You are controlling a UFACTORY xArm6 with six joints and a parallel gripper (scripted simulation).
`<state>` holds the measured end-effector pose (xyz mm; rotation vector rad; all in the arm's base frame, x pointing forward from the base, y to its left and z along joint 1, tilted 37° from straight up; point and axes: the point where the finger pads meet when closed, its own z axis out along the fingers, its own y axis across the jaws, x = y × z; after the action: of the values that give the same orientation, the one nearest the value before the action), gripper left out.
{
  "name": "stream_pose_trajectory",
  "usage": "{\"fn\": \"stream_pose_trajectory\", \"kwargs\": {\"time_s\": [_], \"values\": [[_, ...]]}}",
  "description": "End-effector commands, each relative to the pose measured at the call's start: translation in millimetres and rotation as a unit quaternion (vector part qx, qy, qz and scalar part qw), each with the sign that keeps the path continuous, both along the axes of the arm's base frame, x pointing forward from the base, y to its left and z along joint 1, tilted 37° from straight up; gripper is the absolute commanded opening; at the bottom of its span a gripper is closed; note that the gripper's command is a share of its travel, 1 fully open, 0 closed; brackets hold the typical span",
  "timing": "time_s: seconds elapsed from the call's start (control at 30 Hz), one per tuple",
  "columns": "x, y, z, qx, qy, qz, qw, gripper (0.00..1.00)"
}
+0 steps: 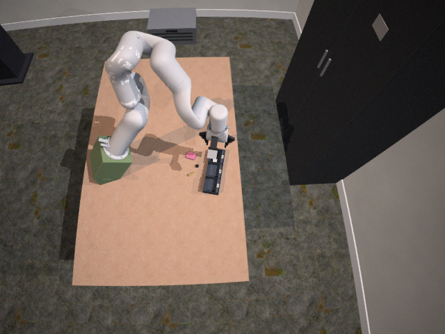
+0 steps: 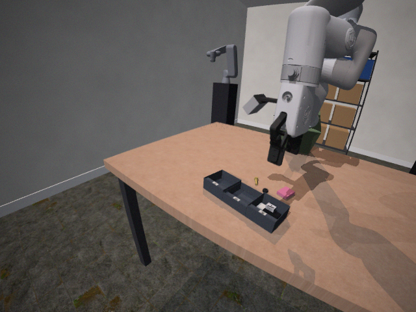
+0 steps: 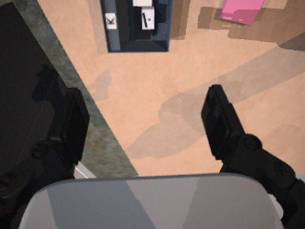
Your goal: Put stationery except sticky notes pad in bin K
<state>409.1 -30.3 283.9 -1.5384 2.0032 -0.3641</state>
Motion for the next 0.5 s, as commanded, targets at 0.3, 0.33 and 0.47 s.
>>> {"fn": "stream_pose_trajectory", "kwargs": {"time_s": [0.3, 0.33, 0.47], "values": [[-21, -4, 29, 0.0, 0.0, 0.0, 1.0, 1.0], [-21, -4, 29, 0.0, 0.0, 0.0, 1.0, 1.0], [-21, -4, 29, 0.0, 0.0, 0.0, 1.0, 1.0]]}}
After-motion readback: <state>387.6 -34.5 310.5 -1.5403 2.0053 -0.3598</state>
